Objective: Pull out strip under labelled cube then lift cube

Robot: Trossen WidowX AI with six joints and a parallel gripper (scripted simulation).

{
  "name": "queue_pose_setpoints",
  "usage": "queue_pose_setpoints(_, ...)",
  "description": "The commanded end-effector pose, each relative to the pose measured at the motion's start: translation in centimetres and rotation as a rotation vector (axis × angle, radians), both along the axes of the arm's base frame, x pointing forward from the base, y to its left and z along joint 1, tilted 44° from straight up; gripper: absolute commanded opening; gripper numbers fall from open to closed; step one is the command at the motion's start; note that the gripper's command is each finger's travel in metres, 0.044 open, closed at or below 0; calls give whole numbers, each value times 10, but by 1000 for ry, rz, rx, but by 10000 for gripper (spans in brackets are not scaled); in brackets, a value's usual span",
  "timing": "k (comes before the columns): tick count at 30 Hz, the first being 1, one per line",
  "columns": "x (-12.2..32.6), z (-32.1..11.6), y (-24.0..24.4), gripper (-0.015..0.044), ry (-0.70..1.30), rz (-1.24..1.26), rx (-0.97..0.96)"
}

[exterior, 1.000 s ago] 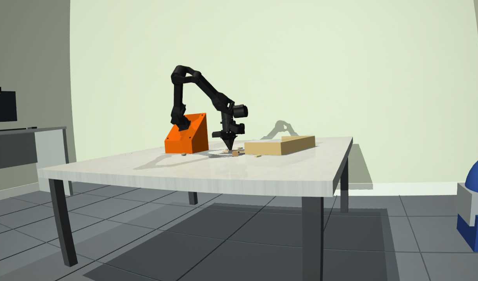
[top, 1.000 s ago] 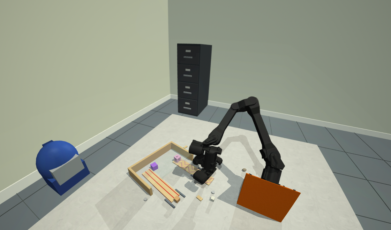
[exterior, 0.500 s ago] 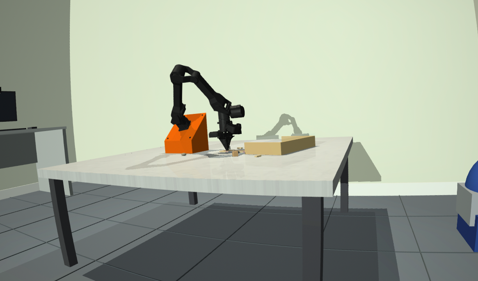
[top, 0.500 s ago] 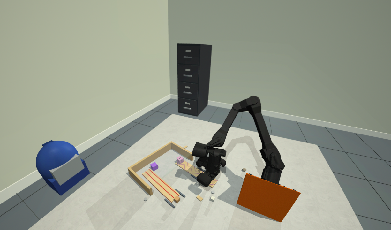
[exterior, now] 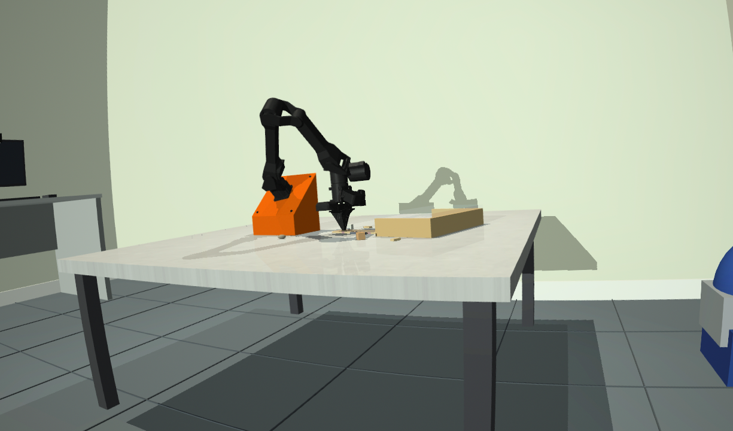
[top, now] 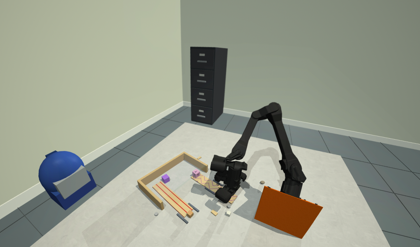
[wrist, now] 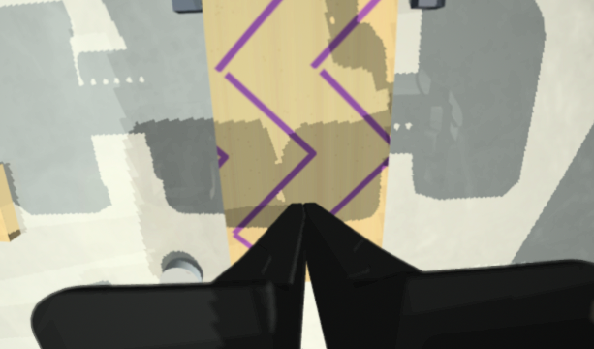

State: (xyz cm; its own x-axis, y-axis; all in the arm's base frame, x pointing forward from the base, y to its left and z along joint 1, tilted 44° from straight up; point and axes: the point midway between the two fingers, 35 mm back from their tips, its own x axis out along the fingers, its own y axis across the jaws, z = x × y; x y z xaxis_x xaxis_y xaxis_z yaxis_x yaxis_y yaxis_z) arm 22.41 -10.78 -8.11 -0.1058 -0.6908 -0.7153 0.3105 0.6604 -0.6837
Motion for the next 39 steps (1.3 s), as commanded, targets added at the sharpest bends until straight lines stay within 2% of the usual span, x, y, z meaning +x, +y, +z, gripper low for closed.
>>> queue_pose_setpoints(1, -16, -3, 1, 0, 28, -11, 11)
queue_pose_setpoints(39, -59, -10, 16, 0, 30, -11, 12)
